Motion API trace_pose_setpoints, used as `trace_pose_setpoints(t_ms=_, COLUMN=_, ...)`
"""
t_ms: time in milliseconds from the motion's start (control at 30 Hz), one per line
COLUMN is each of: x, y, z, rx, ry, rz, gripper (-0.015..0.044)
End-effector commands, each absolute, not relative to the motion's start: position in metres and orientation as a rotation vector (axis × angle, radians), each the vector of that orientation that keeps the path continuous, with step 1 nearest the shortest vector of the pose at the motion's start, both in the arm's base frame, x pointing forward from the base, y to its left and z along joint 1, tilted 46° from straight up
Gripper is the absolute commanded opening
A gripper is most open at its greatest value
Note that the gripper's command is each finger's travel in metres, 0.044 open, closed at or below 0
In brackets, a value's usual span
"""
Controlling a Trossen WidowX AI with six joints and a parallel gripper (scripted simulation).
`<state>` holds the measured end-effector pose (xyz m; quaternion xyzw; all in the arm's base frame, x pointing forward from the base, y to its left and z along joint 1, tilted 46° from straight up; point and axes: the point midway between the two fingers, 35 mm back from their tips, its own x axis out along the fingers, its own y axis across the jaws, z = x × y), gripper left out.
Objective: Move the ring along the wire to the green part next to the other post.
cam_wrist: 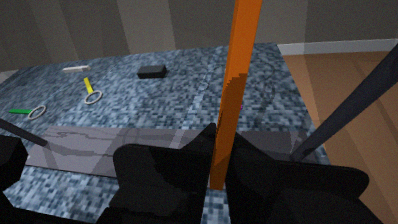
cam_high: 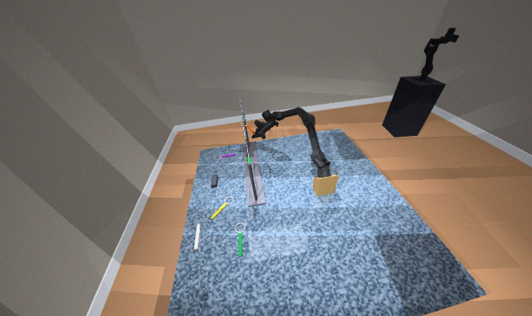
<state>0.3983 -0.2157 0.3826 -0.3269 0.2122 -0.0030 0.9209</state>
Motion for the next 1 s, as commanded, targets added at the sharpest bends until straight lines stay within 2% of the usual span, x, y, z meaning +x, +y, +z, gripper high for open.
trace_pose_setpoints(t_ms=0, x=0.396, y=-0.205, z=0.374, rx=-0.595, ry=0.444, rz=0.021, gripper=-0.0150)
trace_pose_setpoints(t_ms=967, x=0.381, y=-0.110, z=0.349, rx=0.056, ry=0.509, rz=0.202, gripper=-0.0150)
